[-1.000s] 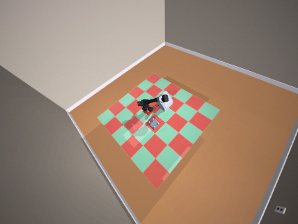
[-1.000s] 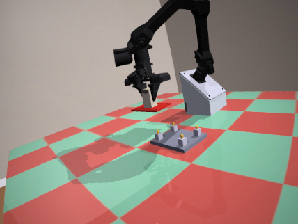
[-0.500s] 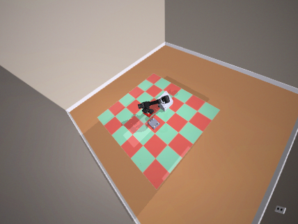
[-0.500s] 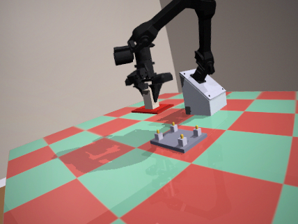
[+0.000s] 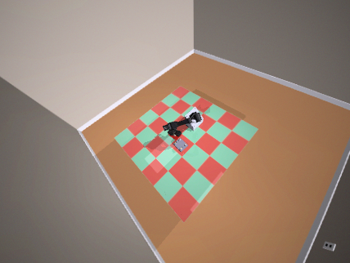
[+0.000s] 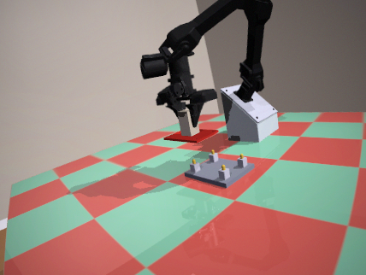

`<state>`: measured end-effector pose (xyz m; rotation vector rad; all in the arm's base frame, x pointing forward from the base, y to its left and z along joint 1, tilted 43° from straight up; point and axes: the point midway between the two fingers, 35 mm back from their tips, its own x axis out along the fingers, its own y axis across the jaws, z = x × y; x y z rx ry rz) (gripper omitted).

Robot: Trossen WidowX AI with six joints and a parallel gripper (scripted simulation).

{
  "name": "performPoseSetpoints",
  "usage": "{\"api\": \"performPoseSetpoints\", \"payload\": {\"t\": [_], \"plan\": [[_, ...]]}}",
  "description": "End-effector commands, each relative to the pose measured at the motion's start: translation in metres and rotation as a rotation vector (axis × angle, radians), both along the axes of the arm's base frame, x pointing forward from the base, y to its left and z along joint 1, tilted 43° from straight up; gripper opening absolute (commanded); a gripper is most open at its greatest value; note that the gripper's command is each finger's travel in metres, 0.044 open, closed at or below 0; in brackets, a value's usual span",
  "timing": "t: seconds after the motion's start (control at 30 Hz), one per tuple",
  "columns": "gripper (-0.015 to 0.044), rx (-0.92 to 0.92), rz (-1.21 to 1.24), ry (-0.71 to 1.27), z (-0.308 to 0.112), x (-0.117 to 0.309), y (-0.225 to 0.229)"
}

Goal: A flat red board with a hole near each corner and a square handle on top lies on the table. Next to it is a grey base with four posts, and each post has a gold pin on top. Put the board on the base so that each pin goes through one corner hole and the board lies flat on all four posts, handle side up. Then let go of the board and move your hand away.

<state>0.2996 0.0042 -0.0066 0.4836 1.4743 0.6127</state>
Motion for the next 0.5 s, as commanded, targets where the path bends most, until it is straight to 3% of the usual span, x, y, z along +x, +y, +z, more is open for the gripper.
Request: {"api": "performPoseSetpoints", "payload": {"t": [0.0,0.47], "plan": [[0.0000,0.002,-0.014,-0.002,0.009,0.007,0.007],[0.0000,0.011,-0.043,0.022,0.031,0.016,0.032]]}}
